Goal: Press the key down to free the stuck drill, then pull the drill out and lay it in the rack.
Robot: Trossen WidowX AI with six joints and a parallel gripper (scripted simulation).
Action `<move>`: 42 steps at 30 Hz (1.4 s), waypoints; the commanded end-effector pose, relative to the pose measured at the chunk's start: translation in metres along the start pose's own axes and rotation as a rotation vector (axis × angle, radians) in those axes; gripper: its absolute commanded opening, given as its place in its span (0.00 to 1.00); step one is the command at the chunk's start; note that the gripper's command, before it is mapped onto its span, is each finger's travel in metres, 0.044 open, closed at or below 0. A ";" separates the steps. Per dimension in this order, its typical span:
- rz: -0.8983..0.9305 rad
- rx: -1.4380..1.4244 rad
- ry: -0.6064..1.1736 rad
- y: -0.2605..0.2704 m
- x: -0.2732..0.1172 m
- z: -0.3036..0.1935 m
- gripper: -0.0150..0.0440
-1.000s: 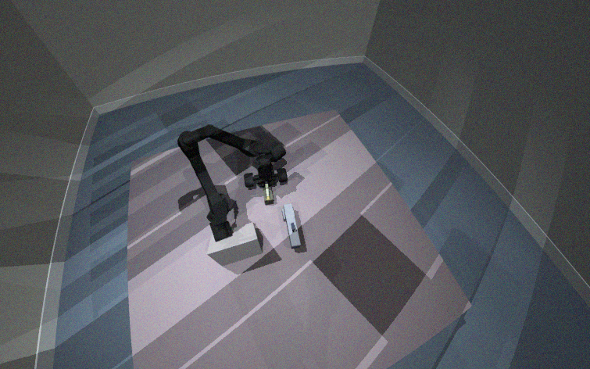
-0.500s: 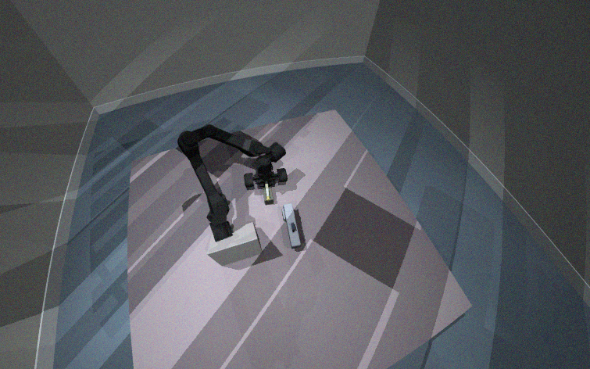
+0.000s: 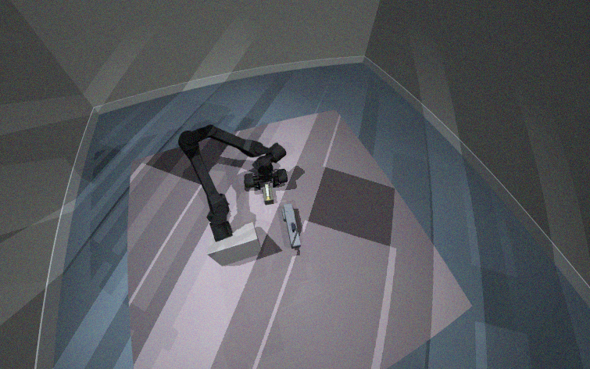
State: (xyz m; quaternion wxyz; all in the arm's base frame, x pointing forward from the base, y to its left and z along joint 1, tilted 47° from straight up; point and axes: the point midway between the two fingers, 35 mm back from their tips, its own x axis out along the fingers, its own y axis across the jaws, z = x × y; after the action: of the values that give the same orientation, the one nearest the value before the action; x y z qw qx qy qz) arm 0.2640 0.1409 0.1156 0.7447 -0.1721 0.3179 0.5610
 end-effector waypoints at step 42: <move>-0.315 -0.087 -0.438 0.092 -0.084 0.229 1.00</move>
State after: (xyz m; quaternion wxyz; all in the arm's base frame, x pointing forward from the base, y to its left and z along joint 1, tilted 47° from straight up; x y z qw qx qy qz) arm 0.2435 0.2349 0.3158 0.8516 -0.1765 0.1357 0.4746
